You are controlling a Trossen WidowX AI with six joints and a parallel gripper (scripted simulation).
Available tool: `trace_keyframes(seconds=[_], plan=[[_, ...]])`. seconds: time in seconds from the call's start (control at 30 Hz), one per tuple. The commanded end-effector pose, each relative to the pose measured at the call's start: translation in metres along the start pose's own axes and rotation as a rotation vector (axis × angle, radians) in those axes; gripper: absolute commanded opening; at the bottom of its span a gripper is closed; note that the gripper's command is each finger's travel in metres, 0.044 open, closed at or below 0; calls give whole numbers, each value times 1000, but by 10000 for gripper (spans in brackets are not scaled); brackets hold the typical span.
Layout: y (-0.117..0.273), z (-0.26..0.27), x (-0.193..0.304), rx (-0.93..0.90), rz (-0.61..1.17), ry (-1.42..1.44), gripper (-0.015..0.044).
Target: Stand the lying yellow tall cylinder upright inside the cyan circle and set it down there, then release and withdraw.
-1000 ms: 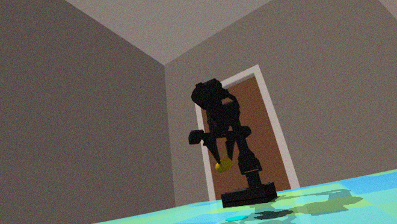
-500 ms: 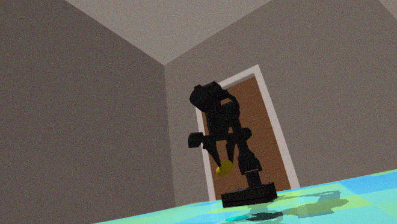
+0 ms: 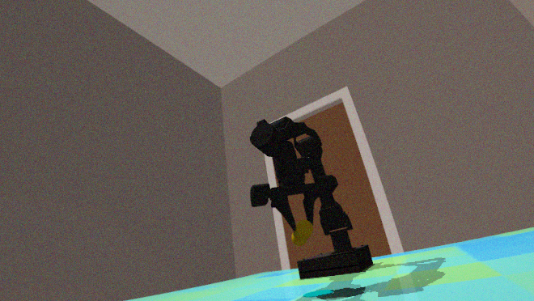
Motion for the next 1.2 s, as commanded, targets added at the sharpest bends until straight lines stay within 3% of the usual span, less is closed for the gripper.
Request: trace_keyframes(seconds=[0.0, 1.17], plan=[[-4, -3, 0, -5, -34, -19, 105], [-28, -21, 4, -30, -284, -113, 105]])
Point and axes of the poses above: the point midway between the two fingers, 35 mm back from their tips, its own y axis back along the fingers, its own z axis across the jaws, x = y × z, the point moved 7 cm from there along y, back along the fingers, and after that the axes turned 2 degrees about -y, right-handed, at the moved point
